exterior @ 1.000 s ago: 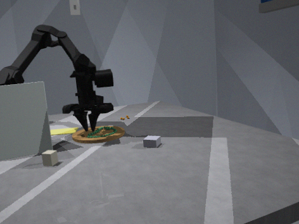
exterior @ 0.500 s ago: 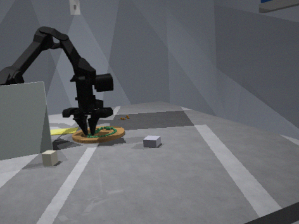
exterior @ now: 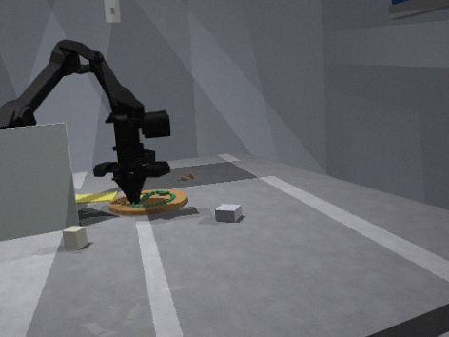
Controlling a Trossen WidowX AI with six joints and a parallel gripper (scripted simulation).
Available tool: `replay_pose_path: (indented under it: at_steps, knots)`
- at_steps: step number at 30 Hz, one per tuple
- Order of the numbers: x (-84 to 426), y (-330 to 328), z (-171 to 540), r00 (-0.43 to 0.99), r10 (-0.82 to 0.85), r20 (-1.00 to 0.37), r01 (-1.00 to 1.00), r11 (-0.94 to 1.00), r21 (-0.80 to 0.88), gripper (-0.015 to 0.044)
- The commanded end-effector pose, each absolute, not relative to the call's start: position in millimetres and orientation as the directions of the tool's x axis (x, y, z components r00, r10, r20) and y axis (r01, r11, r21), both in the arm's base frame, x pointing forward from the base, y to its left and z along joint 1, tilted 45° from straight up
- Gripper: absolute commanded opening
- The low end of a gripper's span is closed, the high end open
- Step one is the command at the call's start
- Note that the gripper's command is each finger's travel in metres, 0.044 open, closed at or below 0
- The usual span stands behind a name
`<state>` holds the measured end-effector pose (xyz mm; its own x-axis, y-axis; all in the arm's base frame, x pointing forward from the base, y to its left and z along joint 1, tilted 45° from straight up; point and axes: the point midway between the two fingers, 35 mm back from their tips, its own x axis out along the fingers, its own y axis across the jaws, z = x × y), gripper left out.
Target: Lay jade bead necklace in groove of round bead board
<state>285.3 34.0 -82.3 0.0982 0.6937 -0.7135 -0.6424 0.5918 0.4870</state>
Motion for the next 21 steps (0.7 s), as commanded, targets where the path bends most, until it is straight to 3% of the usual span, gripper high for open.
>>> replay_pose_path:
  at_steps: [1, 21]
  knots:
    - [285.5, 33.8, -82.2, 0.099, 0.694, -0.714, -0.643, 0.592, 0.487, 0.0]
    - [283.0, 30.5, -77.6, 0.097, 0.699, -0.709, -0.636, 0.591, 0.496, 0.0]
